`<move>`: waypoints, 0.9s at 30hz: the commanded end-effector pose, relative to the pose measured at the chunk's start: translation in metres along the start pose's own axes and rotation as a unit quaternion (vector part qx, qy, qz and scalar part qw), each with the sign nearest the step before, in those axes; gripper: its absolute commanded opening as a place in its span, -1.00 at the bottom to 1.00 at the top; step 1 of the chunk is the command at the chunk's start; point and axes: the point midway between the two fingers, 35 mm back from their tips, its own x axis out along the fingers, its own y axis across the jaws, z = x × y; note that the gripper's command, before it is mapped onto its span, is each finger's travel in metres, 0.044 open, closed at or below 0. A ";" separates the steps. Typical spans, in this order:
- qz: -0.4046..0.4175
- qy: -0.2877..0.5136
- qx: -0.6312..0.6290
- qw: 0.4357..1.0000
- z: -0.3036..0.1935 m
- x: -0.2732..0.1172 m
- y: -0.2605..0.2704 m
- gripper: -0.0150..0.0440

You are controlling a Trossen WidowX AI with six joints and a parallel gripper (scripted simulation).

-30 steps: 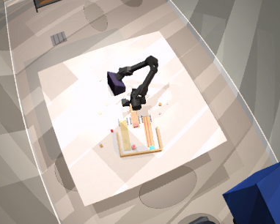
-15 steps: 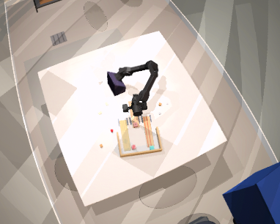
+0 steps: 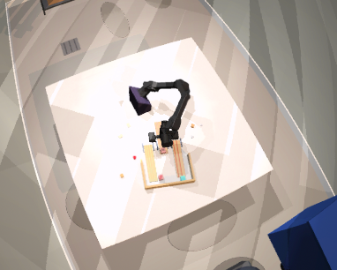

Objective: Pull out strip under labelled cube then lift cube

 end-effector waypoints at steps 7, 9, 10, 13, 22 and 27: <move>-0.002 -0.002 -0.003 1.000 0.035 -0.007 -0.001 1.00; -0.002 -0.002 -0.003 1.000 0.042 -0.008 -0.002 1.00; -0.002 -0.003 -0.003 1.000 0.045 -0.009 -0.002 1.00; -0.002 -0.003 -0.003 1.000 0.054 -0.012 -0.003 1.00; -0.002 -0.003 -0.003 1.000 0.055 -0.001 -0.003 0.36; -0.002 -0.003 -0.003 1.000 0.055 0.007 -0.003 0.36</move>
